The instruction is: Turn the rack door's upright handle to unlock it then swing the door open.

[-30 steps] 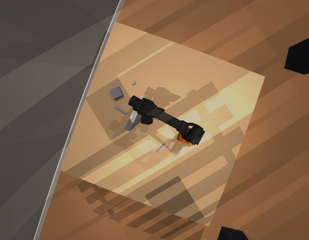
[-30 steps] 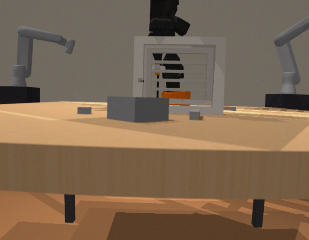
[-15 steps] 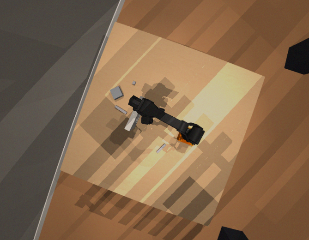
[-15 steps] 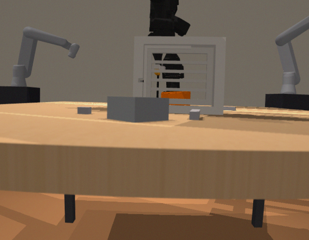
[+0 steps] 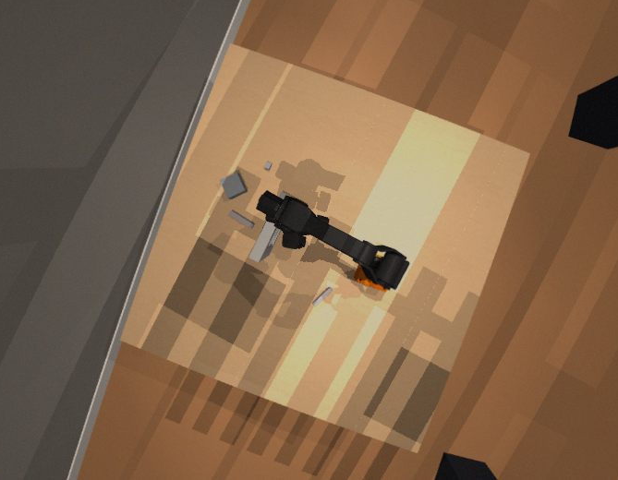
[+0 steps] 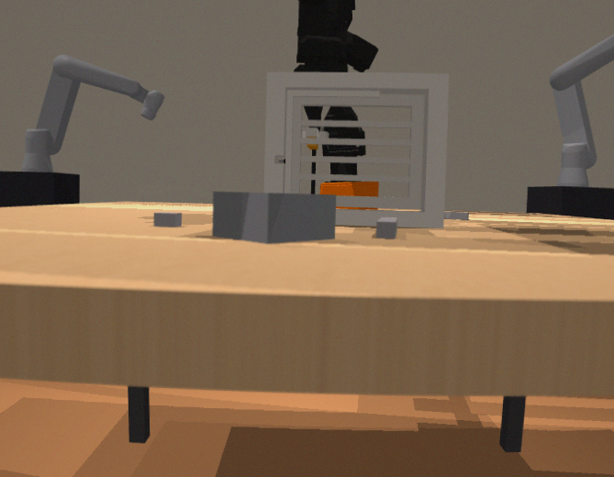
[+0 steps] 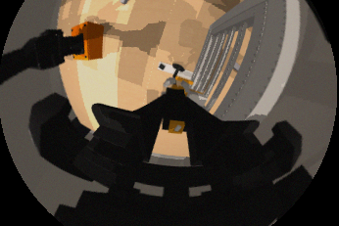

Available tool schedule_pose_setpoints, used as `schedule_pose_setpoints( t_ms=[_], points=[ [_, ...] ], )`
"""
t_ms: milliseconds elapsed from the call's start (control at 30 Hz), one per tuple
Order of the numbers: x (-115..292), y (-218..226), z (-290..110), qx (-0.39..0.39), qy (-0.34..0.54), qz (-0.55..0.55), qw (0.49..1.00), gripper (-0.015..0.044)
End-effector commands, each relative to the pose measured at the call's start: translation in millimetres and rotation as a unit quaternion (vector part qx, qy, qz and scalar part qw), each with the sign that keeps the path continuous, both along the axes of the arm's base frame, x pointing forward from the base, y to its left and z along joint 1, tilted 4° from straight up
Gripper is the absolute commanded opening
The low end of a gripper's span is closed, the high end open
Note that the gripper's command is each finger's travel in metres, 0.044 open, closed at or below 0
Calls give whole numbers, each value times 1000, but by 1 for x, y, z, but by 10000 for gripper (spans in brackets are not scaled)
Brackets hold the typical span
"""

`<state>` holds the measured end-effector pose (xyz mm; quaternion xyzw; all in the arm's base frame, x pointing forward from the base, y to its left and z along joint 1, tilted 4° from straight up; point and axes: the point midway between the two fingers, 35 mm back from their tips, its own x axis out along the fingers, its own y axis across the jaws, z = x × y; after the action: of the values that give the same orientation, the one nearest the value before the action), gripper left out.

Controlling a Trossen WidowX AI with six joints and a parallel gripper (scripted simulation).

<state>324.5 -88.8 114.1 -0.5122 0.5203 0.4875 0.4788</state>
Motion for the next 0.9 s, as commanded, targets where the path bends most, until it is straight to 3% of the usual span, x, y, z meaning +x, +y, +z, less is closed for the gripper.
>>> schedule_pose_setpoints(
  t_ms=[0,333,867],
  points=[
    [0,0,0,1,0,1,1000,80],
    [0,0,0,1,0,1,1000,15],
    [-10,6,0,-1,-8,-125,992,15]
  ],
)
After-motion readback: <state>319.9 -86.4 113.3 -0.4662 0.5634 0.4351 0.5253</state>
